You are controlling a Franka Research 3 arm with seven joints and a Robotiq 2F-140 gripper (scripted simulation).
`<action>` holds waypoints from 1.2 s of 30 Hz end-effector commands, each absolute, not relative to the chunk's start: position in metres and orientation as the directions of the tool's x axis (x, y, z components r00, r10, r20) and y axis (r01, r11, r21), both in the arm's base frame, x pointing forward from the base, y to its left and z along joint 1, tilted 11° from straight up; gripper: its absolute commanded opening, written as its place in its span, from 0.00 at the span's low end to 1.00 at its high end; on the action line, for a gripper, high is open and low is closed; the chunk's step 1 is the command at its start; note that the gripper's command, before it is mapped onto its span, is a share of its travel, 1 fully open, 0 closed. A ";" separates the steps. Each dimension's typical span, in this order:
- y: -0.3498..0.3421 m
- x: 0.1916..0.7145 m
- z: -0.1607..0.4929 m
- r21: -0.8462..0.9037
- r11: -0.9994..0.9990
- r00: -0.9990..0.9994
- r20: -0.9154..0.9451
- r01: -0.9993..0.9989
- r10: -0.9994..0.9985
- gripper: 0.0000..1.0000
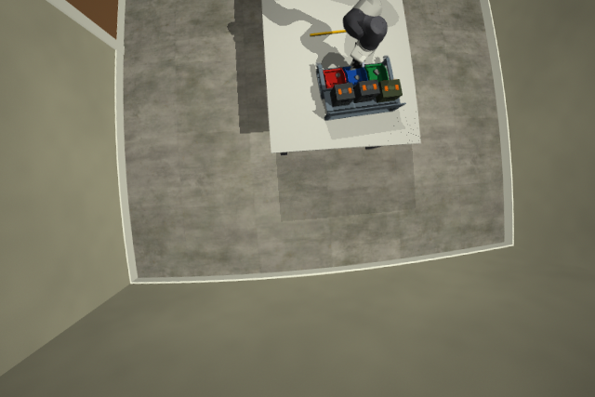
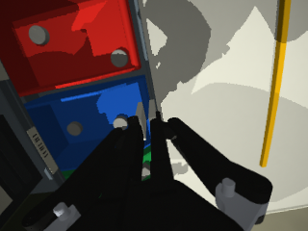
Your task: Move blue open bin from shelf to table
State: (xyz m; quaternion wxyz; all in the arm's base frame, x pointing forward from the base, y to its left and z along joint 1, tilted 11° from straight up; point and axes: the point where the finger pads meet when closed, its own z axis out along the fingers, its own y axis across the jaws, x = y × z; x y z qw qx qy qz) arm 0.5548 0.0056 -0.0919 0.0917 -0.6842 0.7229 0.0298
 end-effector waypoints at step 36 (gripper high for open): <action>0.004 0.553 -0.082 -0.081 0.069 -0.054 -0.175 -0.994 -0.983 0.00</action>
